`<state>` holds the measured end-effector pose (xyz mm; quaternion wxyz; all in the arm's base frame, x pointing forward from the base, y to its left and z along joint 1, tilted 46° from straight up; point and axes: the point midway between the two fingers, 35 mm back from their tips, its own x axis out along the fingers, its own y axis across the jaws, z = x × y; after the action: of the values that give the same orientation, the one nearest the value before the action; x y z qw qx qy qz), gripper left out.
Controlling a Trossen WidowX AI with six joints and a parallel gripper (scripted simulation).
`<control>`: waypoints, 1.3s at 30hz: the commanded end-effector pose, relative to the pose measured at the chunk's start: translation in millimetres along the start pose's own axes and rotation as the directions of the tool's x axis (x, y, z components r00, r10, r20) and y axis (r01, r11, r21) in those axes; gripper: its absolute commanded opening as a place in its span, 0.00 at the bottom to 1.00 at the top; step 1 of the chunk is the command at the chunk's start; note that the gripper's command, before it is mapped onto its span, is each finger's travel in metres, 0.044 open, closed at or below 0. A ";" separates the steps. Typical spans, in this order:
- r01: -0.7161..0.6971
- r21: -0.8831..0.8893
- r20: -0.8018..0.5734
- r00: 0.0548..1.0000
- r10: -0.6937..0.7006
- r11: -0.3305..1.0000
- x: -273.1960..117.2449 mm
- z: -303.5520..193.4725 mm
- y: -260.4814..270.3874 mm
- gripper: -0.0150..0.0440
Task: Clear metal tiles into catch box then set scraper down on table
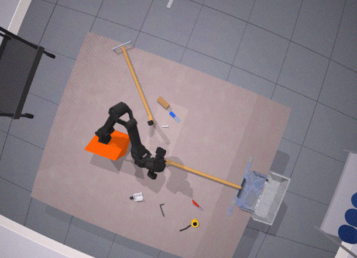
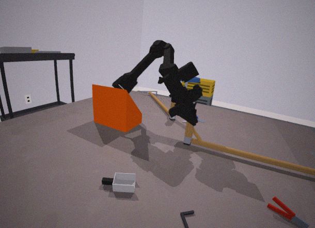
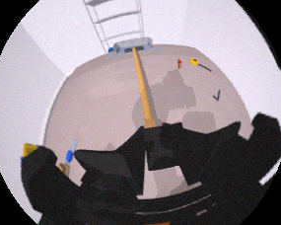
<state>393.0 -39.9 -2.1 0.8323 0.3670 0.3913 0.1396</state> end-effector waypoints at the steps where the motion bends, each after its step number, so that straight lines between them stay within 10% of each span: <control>1: 0.005 0.004 0.008 1.000 -0.005 1.000 2.5 5.4 -1.8 0.25; 39: 0.004 0.003 0.011 1.000 -0.004 1.000 38.0 52.7 1.3 0.25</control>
<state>452.2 -42.7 1.0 0.8339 0.3663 0.3886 0.1394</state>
